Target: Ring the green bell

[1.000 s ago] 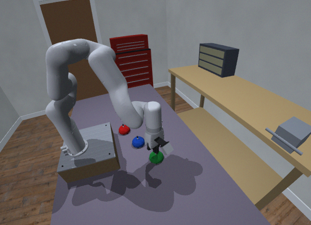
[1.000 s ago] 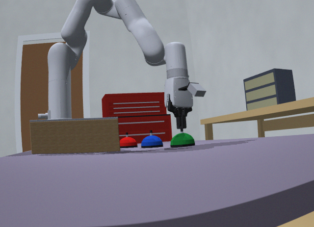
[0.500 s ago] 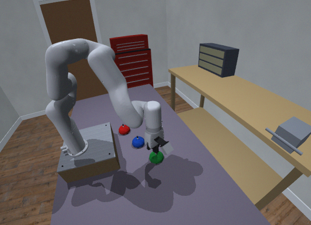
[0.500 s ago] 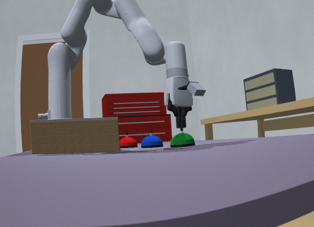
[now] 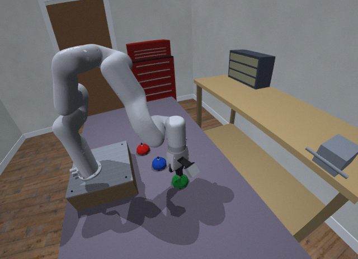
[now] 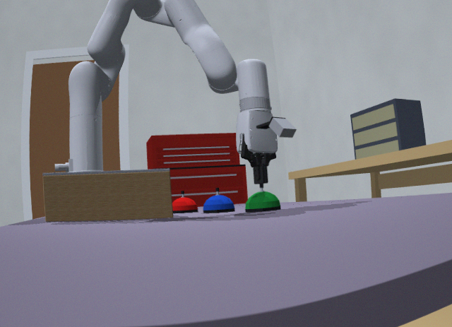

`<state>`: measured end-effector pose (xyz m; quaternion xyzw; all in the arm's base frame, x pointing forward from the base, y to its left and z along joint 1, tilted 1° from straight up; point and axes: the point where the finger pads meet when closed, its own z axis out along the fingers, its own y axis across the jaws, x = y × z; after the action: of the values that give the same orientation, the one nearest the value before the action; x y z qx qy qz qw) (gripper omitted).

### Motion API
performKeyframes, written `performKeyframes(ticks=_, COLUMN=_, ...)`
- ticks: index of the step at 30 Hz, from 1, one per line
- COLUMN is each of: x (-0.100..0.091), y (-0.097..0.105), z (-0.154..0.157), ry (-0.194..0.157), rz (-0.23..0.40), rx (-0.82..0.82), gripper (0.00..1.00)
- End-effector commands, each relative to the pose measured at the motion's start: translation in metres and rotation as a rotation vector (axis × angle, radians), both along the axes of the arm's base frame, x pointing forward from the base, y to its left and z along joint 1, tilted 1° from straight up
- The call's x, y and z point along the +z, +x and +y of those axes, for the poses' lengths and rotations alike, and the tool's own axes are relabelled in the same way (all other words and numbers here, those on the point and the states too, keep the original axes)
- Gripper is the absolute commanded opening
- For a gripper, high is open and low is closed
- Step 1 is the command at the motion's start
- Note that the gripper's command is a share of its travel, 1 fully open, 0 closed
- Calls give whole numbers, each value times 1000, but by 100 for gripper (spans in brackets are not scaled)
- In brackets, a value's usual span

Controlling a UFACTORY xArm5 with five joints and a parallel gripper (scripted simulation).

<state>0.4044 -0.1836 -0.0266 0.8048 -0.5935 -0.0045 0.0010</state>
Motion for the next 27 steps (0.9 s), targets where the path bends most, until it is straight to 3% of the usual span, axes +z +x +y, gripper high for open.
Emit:
performKeyframes(ticks=1, x=1, y=2, z=-1, ry=-2, rz=-4, rx=0, gripper=0)
performKeyframes(ticks=27, x=6, y=2, z=-1, ry=-2, rz=-4, rx=0, gripper=0)
